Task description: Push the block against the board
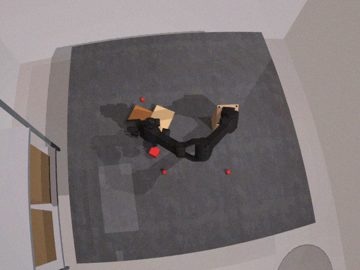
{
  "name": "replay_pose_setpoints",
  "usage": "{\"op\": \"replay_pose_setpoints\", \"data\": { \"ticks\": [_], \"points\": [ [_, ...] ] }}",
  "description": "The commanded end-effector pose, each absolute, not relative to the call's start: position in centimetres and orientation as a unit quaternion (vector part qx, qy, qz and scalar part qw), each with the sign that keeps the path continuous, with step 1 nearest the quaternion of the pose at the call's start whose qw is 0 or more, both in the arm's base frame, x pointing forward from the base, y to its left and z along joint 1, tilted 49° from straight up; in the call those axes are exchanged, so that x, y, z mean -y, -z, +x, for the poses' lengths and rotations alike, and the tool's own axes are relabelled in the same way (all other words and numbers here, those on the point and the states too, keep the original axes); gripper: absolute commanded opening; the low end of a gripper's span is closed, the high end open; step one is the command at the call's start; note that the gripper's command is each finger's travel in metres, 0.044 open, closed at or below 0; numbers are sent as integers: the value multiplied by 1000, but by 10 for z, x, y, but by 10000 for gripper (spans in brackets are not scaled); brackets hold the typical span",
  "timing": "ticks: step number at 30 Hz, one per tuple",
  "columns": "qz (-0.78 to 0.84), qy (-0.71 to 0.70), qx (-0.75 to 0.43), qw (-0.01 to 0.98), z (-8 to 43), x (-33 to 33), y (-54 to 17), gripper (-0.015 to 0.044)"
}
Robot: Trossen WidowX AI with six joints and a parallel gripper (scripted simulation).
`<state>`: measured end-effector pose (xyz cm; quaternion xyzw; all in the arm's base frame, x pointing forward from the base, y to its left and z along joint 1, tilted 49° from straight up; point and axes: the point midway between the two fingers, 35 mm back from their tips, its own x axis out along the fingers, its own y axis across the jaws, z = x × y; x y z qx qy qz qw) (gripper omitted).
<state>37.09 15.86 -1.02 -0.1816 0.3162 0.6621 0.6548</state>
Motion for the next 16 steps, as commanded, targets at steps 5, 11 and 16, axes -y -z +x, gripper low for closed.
{"op": "replay_pose_setpoints", "data": {
  "ticks": [5, 11, 16],
  "points": [
    [-179, -664, -317, 653, 367, -150, 24, 0],
    [-179, -664, -317, 653, 368, -153, 20, 0],
    [-179, -664, -317, 653, 370, -159, 14, 0]
  ]
}}
